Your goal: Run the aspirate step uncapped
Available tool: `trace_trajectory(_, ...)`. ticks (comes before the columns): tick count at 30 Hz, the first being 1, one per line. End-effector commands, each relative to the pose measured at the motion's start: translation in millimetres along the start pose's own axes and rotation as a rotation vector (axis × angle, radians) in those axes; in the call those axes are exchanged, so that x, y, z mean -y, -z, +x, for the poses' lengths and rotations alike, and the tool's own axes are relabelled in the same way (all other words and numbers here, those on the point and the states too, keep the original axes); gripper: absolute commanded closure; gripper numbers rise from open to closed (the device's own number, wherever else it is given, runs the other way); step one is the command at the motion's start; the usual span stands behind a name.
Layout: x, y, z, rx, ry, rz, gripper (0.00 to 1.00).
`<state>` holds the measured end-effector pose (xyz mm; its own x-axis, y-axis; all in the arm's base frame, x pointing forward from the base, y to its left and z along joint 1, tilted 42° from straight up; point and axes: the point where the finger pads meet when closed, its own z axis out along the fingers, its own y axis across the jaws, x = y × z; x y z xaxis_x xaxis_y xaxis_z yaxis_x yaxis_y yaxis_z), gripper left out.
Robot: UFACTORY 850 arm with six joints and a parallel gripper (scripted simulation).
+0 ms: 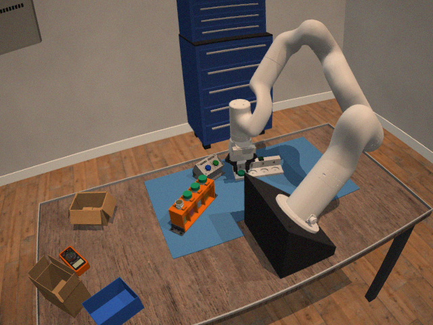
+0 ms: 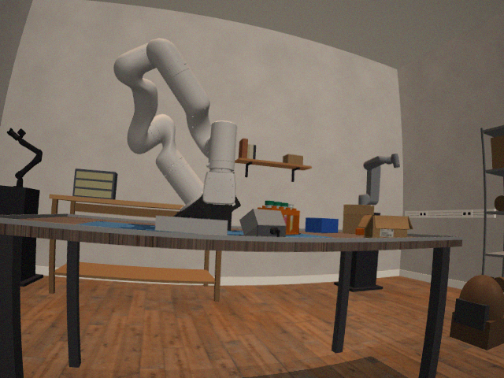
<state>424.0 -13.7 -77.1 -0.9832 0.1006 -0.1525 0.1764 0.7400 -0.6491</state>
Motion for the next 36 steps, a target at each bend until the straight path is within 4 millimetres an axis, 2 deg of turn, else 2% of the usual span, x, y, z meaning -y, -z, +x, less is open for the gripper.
trace_trajectory(1, -0.4, 18.8, -1.0, 0.002, -0.001, -0.001, 0.54)
trace_trajectory(11, -0.5, 68.9, -1.0, 0.002, -0.001, -0.001, 0.54)
trace_trajectory(13, -0.5, 68.9, -1.0, 0.002, -0.001, -0.001, 0.54)
trace_trajectory(25, -0.5, 129.0, -1.0, 0.002, -0.001, -0.001, 0.54)
trace_trajectory(31, -0.5, 131.9, -1.0, 0.002, -0.001, -0.001, 0.54)
trace_trajectory(34, -20.7, 132.0, 13.8, 0.001, -0.251, -0.002, 0.54)
trace_trajectory(35, -20.7, 132.0, 13.8, 0.001, -0.251, -0.002, 0.54)
trace_trajectory(36, -27.4, 132.0, 18.7, 0.001, -0.332, -0.002, 0.54)
